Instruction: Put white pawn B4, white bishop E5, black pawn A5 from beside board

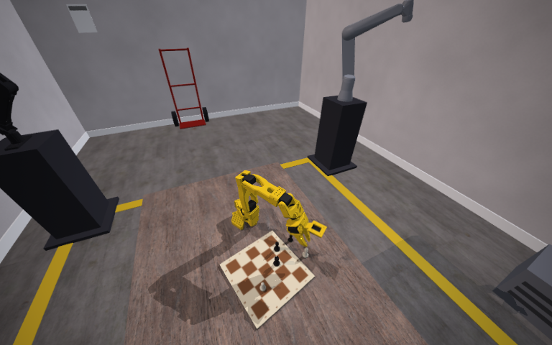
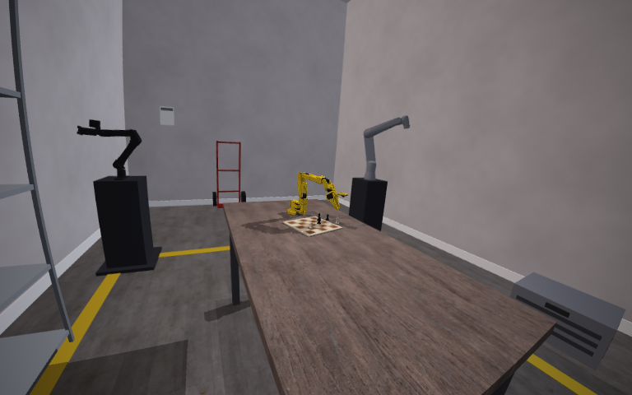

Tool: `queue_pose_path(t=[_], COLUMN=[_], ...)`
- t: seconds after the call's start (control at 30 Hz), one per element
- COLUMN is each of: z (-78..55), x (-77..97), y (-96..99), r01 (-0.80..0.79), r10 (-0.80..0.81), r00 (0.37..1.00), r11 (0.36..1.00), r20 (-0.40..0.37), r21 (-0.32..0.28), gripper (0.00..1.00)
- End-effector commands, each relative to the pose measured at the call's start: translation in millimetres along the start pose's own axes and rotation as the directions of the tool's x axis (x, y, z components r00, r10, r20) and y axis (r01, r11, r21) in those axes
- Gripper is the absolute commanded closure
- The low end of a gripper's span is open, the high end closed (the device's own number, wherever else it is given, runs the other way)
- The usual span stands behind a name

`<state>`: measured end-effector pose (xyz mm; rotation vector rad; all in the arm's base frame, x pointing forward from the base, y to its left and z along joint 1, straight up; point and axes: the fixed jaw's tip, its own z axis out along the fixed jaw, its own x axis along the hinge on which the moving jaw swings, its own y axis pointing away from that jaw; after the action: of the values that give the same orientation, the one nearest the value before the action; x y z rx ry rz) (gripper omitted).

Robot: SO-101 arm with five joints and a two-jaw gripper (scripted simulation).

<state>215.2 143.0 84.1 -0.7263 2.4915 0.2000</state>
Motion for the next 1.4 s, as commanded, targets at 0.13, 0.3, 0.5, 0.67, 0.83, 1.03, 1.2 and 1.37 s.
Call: queue_pose_path(t=[0.13,0.3,0.5,0.67,0.83,1.03,1.2,1.37], z=[0.5,1.8,4.3,4.5,6.1,7.7,7.7,8.5], x=[-1.9,-0.4,2.7,3.0,5.9,9.0,9.0,9.4], y=[6.8,7.8,9.8,10.0,10.0,10.0,10.0,10.0], r01=[0.01,0.013,0.02,0.02,0.021,0.021,0.021,0.021], r10=[-0.01,-0.014,-0.02,-0.021,-0.021,-0.021,-0.021,-0.021], r00=[1.0,1.0,1.0,1.0,1.0,1.0,1.0,1.0], r11=[1.0,1.0,1.0,1.0,1.0,1.0,1.0,1.0], r20=[-0.008,-0.008,-0.008,-0.008,-0.008,-0.008,-0.008,-0.008], r21=[-0.015,-0.017,-0.021,-0.021,-0.021,-0.021,-0.021,-0.021], gripper=[0.9,0.9,0.9,0.9,0.9,0.9,0.9,0.9])
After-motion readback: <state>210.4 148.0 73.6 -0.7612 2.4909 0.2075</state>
